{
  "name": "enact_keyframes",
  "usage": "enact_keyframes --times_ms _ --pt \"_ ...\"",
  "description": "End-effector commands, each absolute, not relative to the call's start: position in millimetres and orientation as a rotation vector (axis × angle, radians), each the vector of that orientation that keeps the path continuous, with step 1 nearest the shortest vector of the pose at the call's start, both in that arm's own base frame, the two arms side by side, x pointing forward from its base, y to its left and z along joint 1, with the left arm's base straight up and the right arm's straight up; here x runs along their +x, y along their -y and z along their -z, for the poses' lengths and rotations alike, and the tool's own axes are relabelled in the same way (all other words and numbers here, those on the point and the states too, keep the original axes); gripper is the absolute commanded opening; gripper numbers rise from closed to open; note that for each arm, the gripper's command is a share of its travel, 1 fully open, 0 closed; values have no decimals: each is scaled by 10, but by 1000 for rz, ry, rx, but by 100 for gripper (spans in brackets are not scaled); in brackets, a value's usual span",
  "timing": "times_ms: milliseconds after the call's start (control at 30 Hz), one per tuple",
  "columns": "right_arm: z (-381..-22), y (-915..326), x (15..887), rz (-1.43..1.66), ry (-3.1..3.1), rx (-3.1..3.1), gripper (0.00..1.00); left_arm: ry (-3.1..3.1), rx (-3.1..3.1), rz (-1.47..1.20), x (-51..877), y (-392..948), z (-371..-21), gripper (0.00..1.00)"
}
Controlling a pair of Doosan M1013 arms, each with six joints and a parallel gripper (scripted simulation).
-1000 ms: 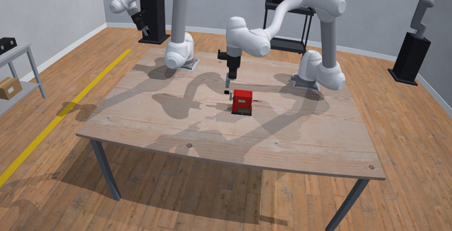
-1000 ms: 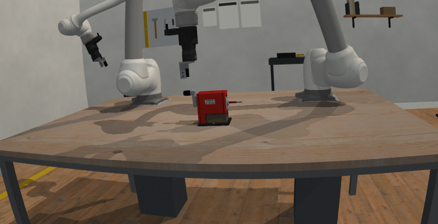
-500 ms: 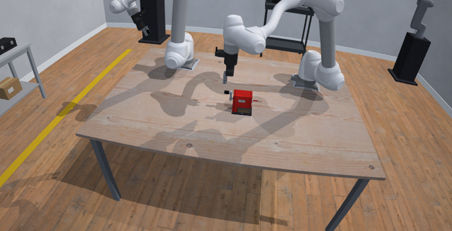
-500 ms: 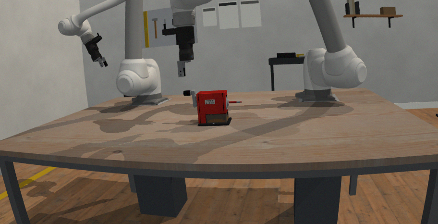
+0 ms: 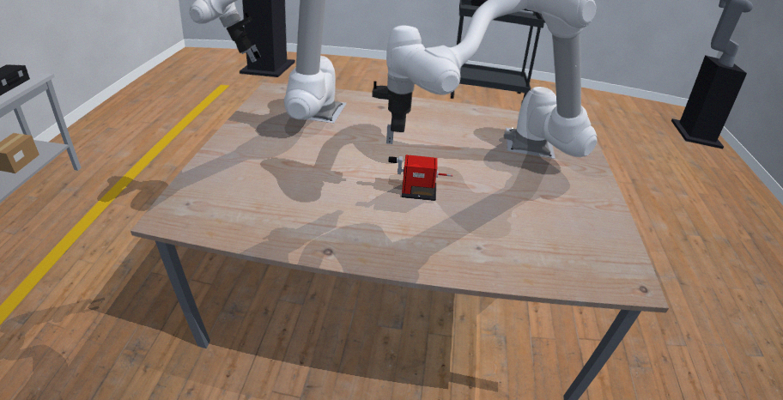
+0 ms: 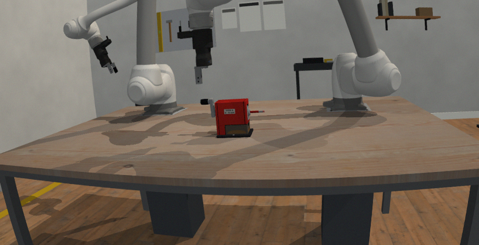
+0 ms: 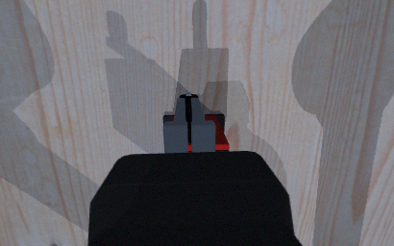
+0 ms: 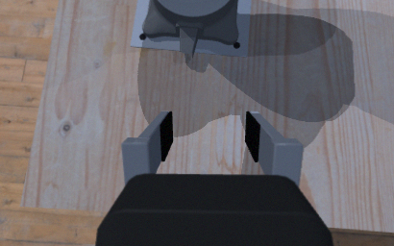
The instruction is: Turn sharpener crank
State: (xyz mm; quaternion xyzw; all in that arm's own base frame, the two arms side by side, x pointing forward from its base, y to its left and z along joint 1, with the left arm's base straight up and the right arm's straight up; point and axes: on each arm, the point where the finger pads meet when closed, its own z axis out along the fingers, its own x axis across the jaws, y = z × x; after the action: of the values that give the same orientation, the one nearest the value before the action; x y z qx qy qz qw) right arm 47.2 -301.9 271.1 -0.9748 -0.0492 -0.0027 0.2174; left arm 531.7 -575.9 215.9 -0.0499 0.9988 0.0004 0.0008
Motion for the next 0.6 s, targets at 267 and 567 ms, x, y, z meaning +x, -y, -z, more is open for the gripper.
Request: enact_keyframes --times_ms 267,567 --pt "-2689 2999 456 4 128 -2702 100 -3139 -162 3 5287 5755 -2191 0" --pt "-2689 2999 456 4 128 -2702 100 -3142 -31 4 5274 5783 -2197 0"
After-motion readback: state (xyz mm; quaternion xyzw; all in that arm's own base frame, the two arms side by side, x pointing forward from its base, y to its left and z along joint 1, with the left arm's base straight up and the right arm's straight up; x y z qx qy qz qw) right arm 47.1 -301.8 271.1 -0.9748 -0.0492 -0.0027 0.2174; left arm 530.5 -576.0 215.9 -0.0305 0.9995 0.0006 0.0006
